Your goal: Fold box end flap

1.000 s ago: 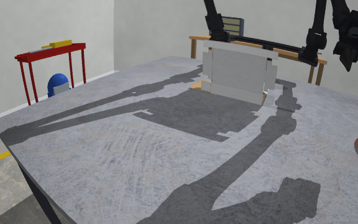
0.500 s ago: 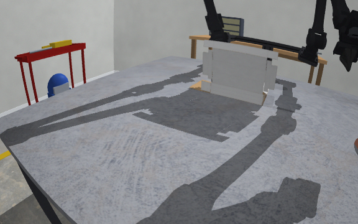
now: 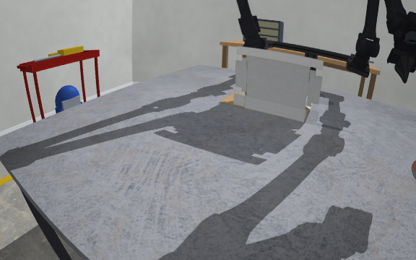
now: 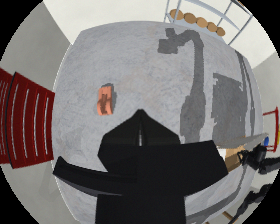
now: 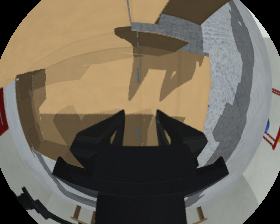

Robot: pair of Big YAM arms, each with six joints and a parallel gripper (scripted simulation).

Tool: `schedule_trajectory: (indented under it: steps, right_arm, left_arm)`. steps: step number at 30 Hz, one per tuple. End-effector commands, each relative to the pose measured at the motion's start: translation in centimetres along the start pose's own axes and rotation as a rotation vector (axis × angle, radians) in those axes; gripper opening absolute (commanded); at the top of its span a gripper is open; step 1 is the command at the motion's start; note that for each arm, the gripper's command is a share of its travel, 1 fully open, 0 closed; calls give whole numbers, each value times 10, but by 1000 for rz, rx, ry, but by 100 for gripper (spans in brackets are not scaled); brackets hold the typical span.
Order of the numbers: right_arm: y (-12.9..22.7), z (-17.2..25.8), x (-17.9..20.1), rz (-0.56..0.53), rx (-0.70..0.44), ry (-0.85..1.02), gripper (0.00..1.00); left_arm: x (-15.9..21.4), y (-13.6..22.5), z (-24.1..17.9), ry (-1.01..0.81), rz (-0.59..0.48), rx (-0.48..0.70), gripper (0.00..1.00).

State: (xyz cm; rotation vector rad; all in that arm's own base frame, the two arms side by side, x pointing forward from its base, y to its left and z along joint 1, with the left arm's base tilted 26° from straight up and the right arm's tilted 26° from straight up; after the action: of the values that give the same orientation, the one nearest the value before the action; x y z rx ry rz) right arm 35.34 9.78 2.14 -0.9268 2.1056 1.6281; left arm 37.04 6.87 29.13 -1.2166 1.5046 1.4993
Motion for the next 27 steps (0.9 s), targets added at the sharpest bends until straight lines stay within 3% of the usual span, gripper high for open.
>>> schedule_trajectory:
  steps: [1,27]
  right_arm:
    - [-7,0,-5,-13,1,0,43]
    - [-14,0,-3,-13,1,0,43]
  left_arm:
    - [-6,1,-2,-1,-17,5,0]
    - [-6,1,-2,-1,-17,5,0]
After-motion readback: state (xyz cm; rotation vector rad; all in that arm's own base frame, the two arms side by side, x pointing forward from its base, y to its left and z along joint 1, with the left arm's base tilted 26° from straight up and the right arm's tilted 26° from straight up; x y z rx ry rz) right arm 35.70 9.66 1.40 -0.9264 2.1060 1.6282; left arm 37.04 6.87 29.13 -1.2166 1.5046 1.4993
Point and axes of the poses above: on each arm, the point where the finger pads meet when closed, its own y axis back along the fingers, its own z axis across the jaws, x = y × z, the point moved 9 cm from there along y, back along the fingers, and after that the axes turned 15 degrees about y, right-handed, at the moved point
